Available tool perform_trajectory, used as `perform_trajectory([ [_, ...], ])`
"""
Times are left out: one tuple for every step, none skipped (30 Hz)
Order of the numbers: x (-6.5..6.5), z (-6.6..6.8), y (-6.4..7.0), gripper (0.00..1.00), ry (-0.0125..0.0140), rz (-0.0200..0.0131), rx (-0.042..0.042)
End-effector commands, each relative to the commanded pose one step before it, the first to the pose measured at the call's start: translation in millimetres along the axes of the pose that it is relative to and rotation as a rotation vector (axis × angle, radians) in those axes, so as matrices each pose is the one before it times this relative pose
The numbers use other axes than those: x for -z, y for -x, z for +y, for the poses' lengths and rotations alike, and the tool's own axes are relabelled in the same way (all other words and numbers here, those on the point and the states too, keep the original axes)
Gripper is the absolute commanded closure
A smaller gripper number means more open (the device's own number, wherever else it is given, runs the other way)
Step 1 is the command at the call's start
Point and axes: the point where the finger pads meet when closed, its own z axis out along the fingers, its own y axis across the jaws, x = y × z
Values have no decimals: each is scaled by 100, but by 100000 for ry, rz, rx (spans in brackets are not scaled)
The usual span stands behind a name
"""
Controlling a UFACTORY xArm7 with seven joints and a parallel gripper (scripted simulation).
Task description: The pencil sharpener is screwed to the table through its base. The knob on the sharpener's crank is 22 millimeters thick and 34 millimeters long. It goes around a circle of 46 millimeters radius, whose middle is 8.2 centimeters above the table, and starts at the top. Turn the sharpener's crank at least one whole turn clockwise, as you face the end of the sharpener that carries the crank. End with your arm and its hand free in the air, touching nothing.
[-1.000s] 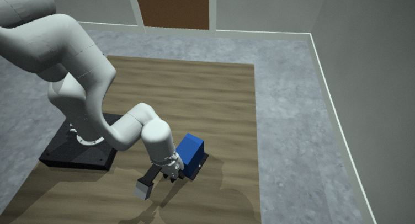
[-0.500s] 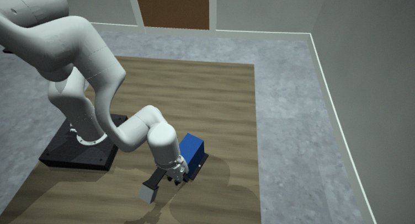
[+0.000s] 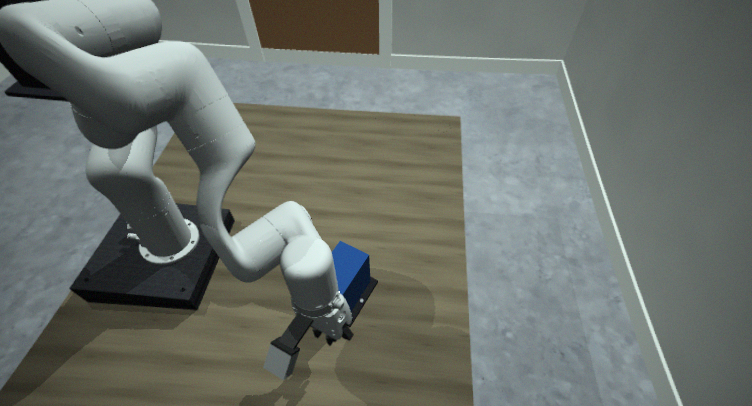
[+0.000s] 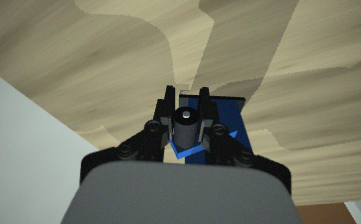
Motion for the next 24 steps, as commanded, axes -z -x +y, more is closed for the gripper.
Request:
perform_trajectory([
  [-941, -525, 4, 100, -108, -329, 56],
  [-209, -43, 0, 100, 1, 0, -1],
  [-203, -30, 0, 100, 0, 0, 0],
  [-193, -20, 0, 100, 0, 0, 0],
  [-178, -16, -1, 100, 2, 0, -2],
  [-170, 0, 1, 100, -1, -1, 2],
  [-153, 1, 0, 100, 0, 0, 0],
  [-136, 2, -1, 100, 1, 0, -1],
  [-121, 9, 0, 100, 0, 0, 0],
  [-105, 12, 0, 100, -1, -1, 1],
  [-88, 10, 0, 100, 0, 0, 0],
  [0, 0, 0, 100, 0, 0, 0],
  [0, 0, 0, 100, 0, 0, 0],
  [-71, 9, 0, 100, 0, 0, 0],
  [-56, 7, 0, 100, 0, 0, 0],
  [-41, 5, 0, 100, 0, 0, 0],
  [-29, 4, 0, 100, 0, 0, 0],
  [-18, 2, 0, 100, 0, 0, 0],
  [-10, 1, 0, 100, 0, 0, 0],
  [-4, 0, 0, 100, 0, 0, 0],
  [-1, 0, 0, 100, 0, 0, 0],
  [0, 0, 0, 100, 0, 0, 0],
  [0, 0, 0, 100, 0, 0, 0],
  [0, 0, 0, 100, 0, 0, 0],
])
